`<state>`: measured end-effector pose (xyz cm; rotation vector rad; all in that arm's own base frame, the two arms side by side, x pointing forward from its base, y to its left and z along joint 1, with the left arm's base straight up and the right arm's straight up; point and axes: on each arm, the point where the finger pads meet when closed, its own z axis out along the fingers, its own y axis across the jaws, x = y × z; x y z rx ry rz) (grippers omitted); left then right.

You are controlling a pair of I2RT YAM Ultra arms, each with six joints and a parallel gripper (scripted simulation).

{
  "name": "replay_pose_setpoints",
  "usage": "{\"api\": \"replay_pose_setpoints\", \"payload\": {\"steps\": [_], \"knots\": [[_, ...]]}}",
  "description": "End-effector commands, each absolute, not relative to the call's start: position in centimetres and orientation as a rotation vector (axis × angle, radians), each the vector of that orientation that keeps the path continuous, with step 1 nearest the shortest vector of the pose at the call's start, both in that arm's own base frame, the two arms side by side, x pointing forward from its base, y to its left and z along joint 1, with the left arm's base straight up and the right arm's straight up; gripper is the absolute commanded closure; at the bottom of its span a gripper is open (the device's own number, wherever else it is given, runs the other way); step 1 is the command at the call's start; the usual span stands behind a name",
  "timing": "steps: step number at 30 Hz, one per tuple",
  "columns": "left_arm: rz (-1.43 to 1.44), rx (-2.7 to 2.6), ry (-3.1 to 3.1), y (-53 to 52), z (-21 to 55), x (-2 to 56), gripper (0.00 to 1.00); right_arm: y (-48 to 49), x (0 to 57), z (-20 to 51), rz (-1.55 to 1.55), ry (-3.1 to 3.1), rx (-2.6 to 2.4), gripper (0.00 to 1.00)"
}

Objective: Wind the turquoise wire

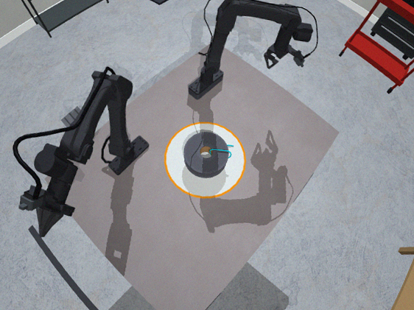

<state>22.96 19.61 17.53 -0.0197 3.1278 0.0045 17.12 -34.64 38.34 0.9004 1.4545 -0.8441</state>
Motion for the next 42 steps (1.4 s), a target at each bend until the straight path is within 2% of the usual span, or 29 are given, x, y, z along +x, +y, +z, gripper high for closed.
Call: {"api": "replay_pose_setpoints", "payload": {"steps": [1,9,13,15,17,22,28,42], "knots": [[0.072,-0.012,3.084,19.7,19.3,23.5,0.0,-31.5,21.6,40.7,-0.758,1.434,0.758,1.0],[0.072,-0.012,3.084,19.7,19.3,23.5,0.0,-17.2,34.1,40.7,-0.368,1.539,0.368,1.0],[0.072,-0.012,3.084,19.7,19.3,23.5,0.0,-8.1,37.3,40.7,-0.17,1.564,0.17,1.0],[0.072,-0.012,3.084,19.7,19.3,23.5,0.0,-8.1,37.3,40.7,-0.17,1.564,0.17,1.0],[0.072,-0.012,3.084,19.7,19.3,23.5,0.0,-3.3,38.0,40.7,-0.07,1.57,0.07,1.0],[0.072,-0.012,3.084,19.7,19.3,23.5,0.0,8.7,37.2,40.7,0.178,1.563,-0.178,1.0],[0.072,-0.012,3.084,19.7,19.3,23.5,0.0,21.1,31.8,40.7,0.457,1.522,-0.457,1.0],[0.072,-0.012,3.084,19.7,19.3,23.5,0.0,25.0,28.8,40.7,0.557,1.498,-0.557,1.0]]}}
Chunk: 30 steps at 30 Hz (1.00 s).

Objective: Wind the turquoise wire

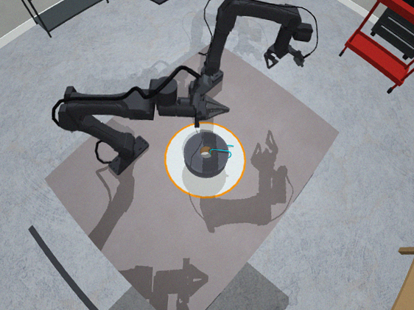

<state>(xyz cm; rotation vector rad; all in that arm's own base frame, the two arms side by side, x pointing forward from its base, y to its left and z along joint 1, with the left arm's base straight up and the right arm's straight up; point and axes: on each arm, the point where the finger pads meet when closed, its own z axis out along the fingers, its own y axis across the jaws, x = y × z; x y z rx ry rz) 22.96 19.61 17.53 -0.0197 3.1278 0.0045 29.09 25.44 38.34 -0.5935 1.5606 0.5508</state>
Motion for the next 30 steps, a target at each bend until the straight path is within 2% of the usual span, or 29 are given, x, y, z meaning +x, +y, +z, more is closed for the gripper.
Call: {"api": "replay_pose_setpoints", "payload": {"steps": [1,12,30], "knots": [[0.072,-0.012,3.084,19.7,19.3,23.5,0.0,25.0,28.8,40.7,0.557,1.498,-0.557,1.0],[0.072,-0.012,3.084,19.7,19.3,23.5,0.0,25.1,28.6,39.7,0.55,1.541,-0.549,1.0],[0.072,-0.012,3.084,19.7,19.3,23.5,0.0,23.9,27.7,32.1,0.467,1.929,-0.46,1.0]]}}
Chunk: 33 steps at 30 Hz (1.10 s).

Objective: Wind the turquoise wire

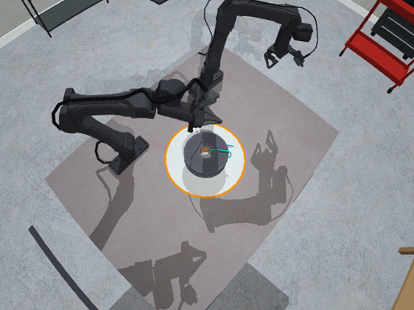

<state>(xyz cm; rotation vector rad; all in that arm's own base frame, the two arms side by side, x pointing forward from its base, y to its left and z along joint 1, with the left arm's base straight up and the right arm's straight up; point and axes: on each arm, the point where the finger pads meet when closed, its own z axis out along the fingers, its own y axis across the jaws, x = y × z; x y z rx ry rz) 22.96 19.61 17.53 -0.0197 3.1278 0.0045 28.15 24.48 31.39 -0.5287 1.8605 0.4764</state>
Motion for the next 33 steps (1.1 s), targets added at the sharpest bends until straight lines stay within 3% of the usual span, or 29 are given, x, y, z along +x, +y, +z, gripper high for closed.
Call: {"api": "replay_pose_setpoints", "payload": {"steps": [1,25,33], "knots": [[0.072,-0.012,3.084,19.7,19.3,23.5,0.0,23.9,27.7,31.5,0.458,1.966,-0.451,1.0],[0.072,-0.012,3.084,19.7,19.3,23.5,0.0,22.4,26.2,16.5,0.167,2.819,-0.143,1.0],[0.072,-0.012,3.084,19.7,19.3,23.5,0.0,22.7,26.2,14.9,0.089,2.979,-0.062,1.0]]}}
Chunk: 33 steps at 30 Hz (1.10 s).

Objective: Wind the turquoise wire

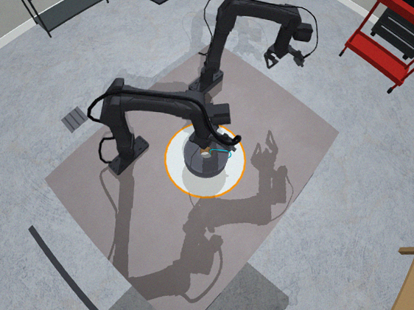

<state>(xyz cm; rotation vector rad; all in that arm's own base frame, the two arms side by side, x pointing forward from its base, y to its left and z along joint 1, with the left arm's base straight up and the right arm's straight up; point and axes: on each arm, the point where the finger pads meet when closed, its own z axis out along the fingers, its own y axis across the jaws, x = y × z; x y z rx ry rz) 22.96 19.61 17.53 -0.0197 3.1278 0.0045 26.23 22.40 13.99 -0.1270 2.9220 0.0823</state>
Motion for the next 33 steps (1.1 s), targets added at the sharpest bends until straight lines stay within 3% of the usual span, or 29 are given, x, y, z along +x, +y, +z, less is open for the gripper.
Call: {"api": "replay_pose_setpoints", "payload": {"steps": [1,33], "knots": [[0.072,-0.012,3.084,19.7,19.3,23.5,0.0,22.7,26.2,14.6,0.078,3.0,-0.05,1.0],[0.072,-0.012,3.084,19.7,19.3,23.5,0.0,22.9,26.7,13.4,0.0,3.141,0.032,1.0]]}}
